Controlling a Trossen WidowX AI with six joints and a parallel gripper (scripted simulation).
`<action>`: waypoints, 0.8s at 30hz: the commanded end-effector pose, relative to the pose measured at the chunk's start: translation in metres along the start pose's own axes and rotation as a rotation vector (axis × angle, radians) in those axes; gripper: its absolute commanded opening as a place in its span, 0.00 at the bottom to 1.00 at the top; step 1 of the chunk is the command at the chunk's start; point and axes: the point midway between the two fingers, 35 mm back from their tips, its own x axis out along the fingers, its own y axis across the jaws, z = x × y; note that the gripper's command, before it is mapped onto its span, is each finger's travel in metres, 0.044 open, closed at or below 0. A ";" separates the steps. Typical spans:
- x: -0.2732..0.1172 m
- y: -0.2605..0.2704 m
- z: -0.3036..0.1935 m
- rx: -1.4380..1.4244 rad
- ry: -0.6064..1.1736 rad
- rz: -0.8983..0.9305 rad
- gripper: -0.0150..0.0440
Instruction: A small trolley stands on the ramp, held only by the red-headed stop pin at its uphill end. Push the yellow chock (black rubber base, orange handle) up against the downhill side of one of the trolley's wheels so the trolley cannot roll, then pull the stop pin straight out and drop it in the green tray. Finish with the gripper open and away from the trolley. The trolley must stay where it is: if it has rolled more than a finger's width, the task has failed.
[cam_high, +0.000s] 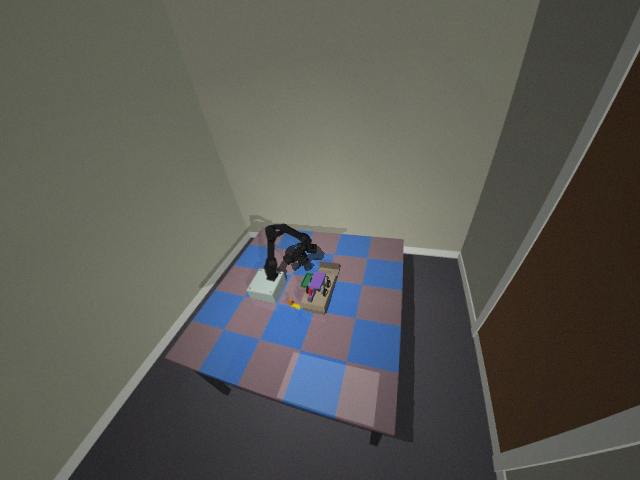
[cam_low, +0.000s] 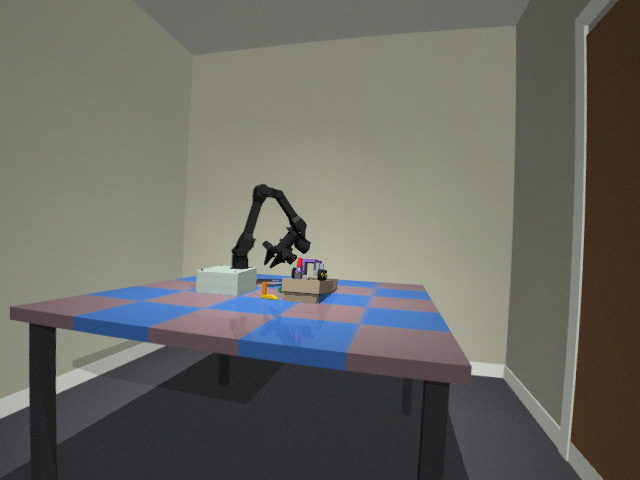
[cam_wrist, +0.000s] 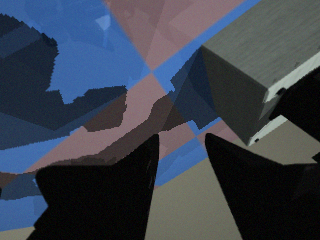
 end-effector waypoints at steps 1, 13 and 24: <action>-0.014 -0.003 0.022 0.044 -0.016 0.089 0.58; -0.043 -0.021 0.080 0.200 -0.063 0.314 0.58; -0.062 -0.064 0.127 0.427 -0.116 0.467 0.58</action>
